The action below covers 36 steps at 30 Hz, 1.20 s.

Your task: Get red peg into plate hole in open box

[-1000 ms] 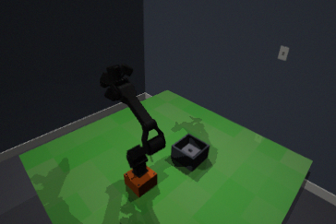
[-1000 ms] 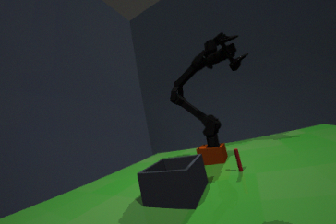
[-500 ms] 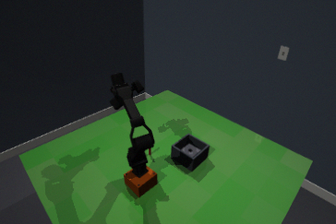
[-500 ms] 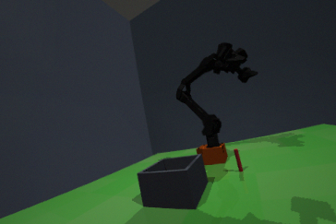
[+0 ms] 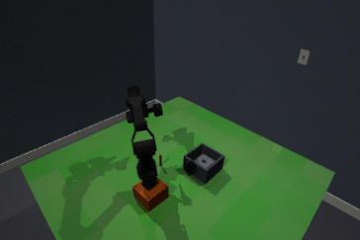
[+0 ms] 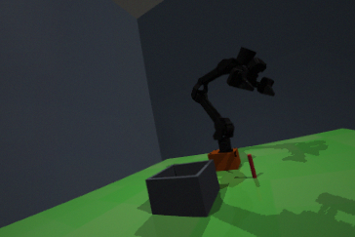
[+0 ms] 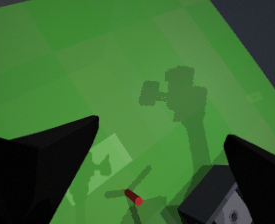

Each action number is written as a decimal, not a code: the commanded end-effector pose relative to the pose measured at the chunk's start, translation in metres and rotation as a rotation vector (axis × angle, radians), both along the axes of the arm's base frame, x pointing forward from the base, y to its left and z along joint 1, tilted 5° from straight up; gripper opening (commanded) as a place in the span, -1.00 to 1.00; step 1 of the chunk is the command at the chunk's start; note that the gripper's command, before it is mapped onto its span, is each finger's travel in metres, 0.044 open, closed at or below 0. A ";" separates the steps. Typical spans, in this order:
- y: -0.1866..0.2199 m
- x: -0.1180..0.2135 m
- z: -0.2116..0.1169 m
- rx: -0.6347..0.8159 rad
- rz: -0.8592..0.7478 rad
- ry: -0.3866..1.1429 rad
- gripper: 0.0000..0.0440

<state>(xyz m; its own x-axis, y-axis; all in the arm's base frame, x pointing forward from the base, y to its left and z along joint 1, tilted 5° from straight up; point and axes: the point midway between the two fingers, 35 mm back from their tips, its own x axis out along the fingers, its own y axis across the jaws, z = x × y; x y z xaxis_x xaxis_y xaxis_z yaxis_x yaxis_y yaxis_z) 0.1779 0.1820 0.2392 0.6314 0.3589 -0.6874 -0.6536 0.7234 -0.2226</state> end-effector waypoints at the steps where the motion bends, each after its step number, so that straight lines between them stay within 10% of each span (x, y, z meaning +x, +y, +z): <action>1: -0.006 0.003 -0.018 -0.001 -0.078 0.072 1.00; 36: -0.079 0.002 -0.154 0.108 -1.168 0.619 1.00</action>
<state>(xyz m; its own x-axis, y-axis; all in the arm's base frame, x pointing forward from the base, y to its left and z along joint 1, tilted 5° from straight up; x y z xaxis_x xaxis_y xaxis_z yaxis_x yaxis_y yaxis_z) 0.1825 0.1064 0.0961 0.2361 -0.0867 -0.9679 0.3314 0.9435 -0.0037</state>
